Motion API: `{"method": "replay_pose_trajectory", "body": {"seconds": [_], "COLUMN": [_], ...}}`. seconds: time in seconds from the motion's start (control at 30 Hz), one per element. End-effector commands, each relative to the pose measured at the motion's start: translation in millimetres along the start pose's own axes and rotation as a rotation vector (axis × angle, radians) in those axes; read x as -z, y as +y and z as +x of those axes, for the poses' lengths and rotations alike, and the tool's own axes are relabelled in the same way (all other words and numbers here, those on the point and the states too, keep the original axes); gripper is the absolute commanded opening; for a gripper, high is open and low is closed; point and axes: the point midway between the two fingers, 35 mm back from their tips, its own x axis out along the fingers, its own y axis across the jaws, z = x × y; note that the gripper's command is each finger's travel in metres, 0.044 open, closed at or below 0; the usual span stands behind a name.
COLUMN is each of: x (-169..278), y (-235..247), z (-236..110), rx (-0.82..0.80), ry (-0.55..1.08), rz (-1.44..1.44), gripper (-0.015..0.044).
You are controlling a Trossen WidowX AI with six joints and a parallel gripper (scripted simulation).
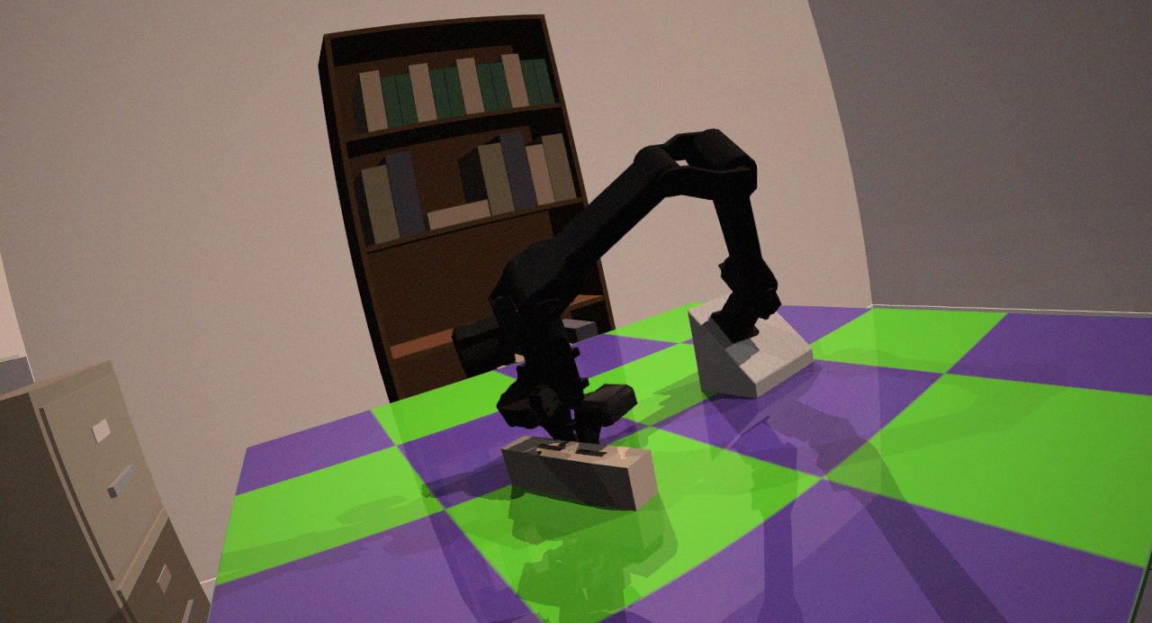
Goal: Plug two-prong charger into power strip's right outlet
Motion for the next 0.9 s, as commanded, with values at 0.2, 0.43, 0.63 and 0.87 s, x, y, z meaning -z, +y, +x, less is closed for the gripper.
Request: {"method": "replay_pose_trajectory", "body": {"seconds": [0.2,0.43,0.63,0.87], "x": [-6.9,-7.1,-7.2,-7.3], "y": [0.0,0.1,0.2,0.3], "z": [-5.4,-6.2,-7.0,-7.0], "rx": [0.005,0.005,0.005,0.005], "ry": [-0.027,-0.027,-0.027,-0.027], "rz": [-0.019,-0.019,-0.019,-0.019], "gripper": [0.0,0.0,0.0,0.0]}}
